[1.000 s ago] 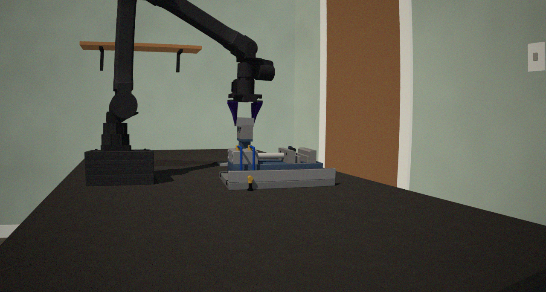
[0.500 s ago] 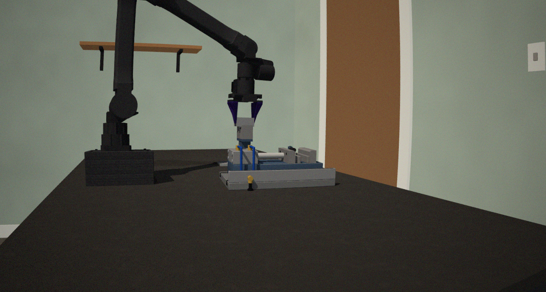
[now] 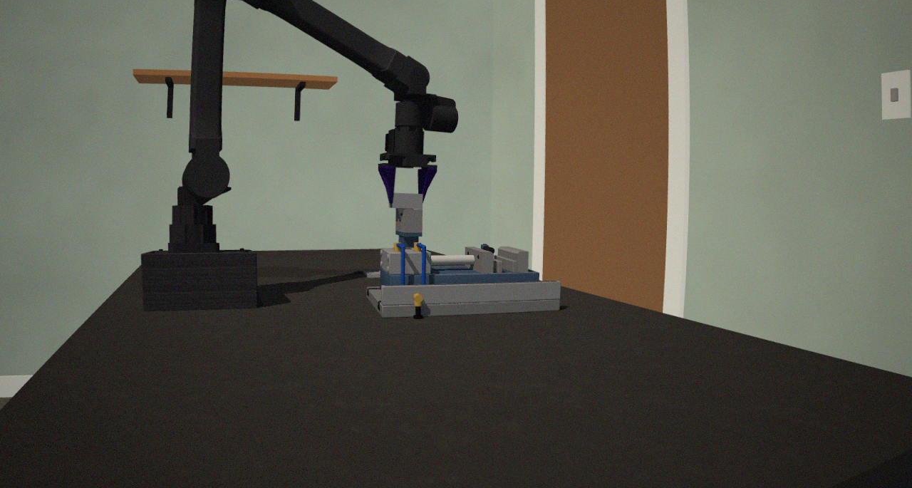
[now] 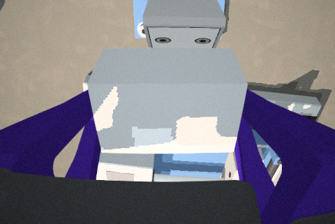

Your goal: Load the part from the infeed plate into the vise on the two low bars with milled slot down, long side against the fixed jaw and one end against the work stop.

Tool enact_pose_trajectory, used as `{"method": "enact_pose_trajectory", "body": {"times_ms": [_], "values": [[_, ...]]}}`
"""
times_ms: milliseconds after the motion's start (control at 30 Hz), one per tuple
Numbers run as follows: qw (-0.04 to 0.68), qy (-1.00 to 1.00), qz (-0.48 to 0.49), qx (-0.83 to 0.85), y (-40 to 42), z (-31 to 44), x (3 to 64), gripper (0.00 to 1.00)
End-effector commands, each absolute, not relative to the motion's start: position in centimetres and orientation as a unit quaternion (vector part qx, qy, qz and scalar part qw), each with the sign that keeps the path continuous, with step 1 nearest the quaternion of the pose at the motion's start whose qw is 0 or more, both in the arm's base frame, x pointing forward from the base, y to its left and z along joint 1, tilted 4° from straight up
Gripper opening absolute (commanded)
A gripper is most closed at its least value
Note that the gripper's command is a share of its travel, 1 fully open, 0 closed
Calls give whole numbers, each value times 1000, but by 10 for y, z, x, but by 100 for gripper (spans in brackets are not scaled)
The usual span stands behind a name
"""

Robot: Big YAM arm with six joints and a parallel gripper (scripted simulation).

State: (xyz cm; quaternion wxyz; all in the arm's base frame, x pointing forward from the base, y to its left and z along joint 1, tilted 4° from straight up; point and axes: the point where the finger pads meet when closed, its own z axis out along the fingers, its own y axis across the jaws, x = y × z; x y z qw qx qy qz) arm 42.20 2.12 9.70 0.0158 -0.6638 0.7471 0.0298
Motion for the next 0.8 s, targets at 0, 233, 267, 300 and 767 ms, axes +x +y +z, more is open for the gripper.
{"method": "enact_pose_trajectory", "body": {"times_ms": [0, 233, 267, 300, 767], "values": [[52, 747, 0, -663, 15, 140, 447, 0], [53, 747, 0, -663, 15, 149, 446, 0], [53, 747, 0, -663, 15, 151, 446, 0], [53, 747, 0, -663, 15, 153, 446, 0], [53, 747, -1, -663, 13, 178, 444, 0]]}}
